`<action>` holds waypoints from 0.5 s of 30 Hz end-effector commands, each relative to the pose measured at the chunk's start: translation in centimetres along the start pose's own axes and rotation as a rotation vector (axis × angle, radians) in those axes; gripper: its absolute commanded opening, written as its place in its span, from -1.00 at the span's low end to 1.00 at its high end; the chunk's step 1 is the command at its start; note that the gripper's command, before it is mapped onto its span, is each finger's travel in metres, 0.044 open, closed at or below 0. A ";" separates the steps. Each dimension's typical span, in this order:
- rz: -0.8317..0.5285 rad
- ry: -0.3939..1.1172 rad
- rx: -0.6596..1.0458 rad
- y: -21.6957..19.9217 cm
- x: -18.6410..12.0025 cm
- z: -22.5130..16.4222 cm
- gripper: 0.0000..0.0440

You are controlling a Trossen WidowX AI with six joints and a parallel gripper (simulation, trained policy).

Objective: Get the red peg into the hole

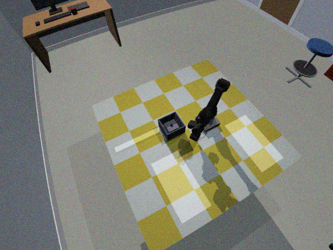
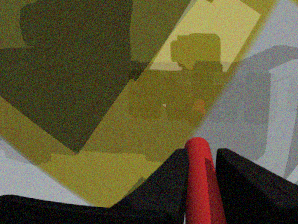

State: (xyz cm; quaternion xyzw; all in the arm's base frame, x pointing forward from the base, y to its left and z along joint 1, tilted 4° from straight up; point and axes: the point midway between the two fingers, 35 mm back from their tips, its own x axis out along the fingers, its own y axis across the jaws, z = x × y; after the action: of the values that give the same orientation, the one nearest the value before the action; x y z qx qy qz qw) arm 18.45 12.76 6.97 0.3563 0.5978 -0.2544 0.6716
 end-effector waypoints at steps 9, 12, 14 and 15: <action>0.055 -0.114 -0.020 2.2 -4.6 4.2 -1.00; 0.061 -0.141 -0.009 2.5 -5.3 5.6 -1.00; 0.062 -0.156 0.003 2.7 -5.7 6.6 -1.00; 0.062 -0.163 0.009 2.7 -5.8 7.1 -1.00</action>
State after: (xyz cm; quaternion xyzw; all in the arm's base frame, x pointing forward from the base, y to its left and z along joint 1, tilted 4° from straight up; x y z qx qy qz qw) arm 23.30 9.20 12.86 0.3553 0.5372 -0.2581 0.7202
